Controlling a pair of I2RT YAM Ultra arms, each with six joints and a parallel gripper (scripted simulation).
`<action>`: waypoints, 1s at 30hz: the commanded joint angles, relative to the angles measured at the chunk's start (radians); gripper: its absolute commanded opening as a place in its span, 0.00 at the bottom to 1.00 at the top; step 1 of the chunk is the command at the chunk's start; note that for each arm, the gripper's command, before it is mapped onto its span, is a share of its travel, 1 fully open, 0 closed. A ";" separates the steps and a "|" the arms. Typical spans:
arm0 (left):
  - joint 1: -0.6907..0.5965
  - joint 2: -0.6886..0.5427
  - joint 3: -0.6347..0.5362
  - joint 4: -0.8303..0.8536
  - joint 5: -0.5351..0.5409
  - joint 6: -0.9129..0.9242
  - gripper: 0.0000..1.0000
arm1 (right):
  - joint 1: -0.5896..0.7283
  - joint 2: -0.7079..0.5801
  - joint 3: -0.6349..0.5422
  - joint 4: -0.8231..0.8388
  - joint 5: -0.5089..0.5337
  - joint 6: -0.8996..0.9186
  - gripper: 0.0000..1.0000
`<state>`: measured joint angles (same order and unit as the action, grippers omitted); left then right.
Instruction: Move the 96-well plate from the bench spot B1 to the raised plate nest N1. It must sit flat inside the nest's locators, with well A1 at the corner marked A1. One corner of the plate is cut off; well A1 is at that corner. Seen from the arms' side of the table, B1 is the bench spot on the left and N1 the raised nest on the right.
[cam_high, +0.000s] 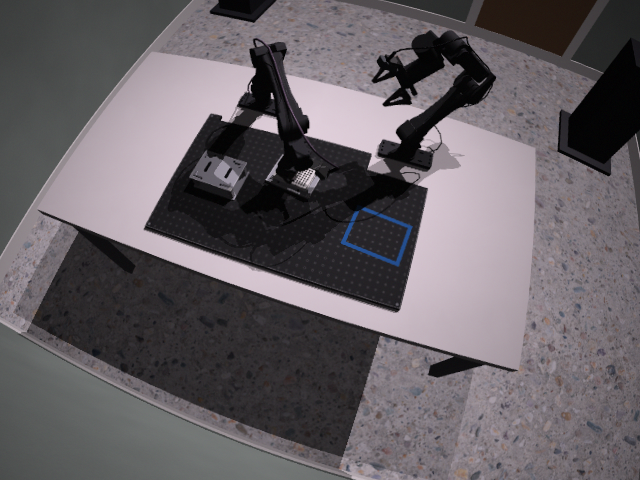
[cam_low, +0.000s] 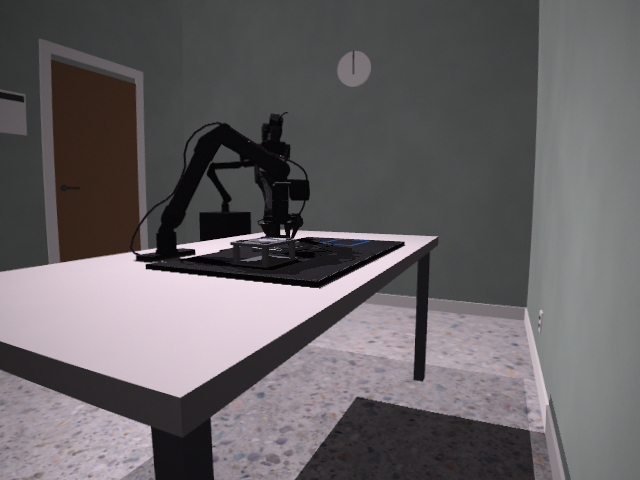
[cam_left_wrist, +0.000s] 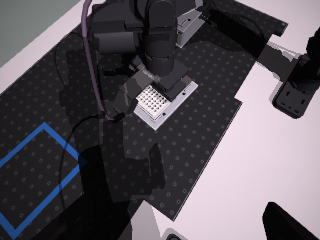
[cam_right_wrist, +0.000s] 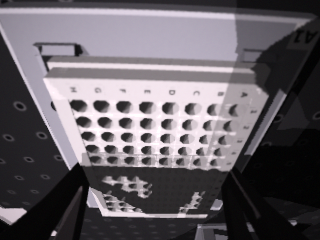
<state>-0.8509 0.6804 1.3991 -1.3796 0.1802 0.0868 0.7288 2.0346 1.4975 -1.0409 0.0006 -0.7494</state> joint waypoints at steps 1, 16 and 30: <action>-0.013 -0.010 0.012 0.001 -0.011 -0.009 1.00 | 0.006 -0.022 -0.016 0.020 -0.001 -0.004 0.80; -0.026 -0.011 0.011 0.002 -0.022 -0.017 1.00 | 0.003 -0.084 0.183 -0.233 -0.001 -0.005 0.79; -0.028 0.033 -0.045 0.260 -0.013 -0.029 1.00 | -0.098 -0.105 0.217 -0.301 0.001 -0.198 0.79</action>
<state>-0.8692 0.6800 1.3865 -1.2827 0.1619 0.0677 0.6930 1.9762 1.7405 -1.3151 -0.0002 -0.8429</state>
